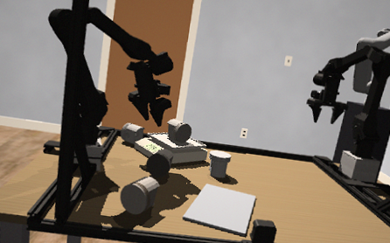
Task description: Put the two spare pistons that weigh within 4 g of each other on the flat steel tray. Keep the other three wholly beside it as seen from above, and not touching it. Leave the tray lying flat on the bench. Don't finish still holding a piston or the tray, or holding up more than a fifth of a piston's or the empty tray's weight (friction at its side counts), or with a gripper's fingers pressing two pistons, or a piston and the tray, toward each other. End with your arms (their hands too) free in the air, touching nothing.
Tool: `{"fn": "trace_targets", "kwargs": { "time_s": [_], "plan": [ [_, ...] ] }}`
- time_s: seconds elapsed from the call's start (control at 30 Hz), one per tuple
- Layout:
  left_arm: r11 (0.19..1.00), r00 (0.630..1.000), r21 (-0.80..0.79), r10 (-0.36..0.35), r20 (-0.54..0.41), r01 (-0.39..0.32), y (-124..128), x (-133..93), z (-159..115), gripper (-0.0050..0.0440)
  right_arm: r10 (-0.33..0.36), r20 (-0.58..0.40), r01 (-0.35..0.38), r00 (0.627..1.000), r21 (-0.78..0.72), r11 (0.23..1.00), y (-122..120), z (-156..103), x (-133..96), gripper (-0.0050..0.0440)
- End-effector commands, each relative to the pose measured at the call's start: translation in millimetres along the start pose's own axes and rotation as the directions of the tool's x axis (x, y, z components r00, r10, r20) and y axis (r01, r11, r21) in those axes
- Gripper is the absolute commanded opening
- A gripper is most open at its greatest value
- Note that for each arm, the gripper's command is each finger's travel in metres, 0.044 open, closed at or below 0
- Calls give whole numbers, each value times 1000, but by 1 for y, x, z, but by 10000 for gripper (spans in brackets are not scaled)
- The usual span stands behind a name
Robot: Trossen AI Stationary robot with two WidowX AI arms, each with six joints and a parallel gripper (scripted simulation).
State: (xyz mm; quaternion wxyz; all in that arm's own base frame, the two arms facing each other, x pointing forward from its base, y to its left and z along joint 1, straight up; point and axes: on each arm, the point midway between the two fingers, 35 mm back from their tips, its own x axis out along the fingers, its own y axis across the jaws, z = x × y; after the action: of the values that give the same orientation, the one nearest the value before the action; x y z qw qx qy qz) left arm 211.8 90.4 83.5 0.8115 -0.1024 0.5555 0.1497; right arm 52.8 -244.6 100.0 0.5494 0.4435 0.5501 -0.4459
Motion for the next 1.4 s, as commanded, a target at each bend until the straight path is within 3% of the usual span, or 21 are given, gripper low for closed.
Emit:
{"fn": "trace_targets", "kwargs": {
  "time_s": [0.0, 0.77, 1.07, 1.37],
  "plan": [
    [1000, 1000, 1, -5, 2, 5, -1, 0, 1, 378, 3, -1, -3, 1000, -4, 1000, 0, 0, 0, 440],
    [1000, 1000, 1, -5, 1, 5, -1, 0, 1, 378, 3, -1, -3, 1000, -4, 1000, 0, 0, 0, 440],
    [1000, 972, -31, -4, -235, -3, 3, -15, 43, 378, 3, -1, -3, 1000, -4, 1000, 0, 0, 0, 440],
    [1000, 932, -21, -4, -361, -4, 4, -18, 76, 378, 3, -1, -3, 1000, -4, 1000, 0, 0, 0, 440]
  ]
}}
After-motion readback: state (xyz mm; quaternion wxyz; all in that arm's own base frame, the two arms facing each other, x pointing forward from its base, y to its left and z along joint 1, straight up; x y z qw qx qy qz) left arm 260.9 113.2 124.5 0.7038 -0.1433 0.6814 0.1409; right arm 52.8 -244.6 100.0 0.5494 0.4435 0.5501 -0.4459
